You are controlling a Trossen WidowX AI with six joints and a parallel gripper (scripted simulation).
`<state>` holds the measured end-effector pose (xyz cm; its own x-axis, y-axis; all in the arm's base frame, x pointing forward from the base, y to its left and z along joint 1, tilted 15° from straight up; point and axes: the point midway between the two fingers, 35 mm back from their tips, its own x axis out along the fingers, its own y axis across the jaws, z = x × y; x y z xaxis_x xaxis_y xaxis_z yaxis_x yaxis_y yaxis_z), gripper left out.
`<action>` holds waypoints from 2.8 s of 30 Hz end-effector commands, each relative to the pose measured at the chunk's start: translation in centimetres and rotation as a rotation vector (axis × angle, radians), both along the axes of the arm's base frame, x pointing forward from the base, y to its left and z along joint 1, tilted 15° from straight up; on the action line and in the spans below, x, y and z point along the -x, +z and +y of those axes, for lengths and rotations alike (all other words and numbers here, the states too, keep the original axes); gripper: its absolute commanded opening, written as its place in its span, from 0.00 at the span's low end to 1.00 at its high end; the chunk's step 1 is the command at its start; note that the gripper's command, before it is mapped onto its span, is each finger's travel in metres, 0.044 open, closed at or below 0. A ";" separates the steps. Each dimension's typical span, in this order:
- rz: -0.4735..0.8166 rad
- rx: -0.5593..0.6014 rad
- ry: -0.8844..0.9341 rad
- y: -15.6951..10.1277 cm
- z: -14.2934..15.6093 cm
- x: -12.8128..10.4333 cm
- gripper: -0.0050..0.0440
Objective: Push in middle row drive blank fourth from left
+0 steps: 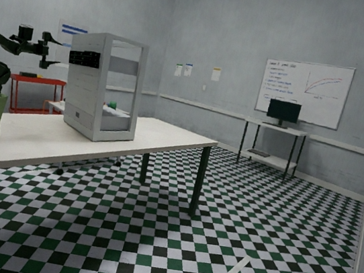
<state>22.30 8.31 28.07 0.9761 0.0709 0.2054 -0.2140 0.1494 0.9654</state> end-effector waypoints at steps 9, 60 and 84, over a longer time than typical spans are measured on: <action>0.001 0.004 0.000 -0.2 1.2 -1.7 1.00; 0.001 0.004 0.000 -0.6 3.6 -5.1 1.00; 0.001 0.004 0.000 -0.6 3.6 -5.1 1.00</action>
<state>27.31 11.86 26.69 0.9791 0.0752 0.1889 -0.1990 0.1653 0.9660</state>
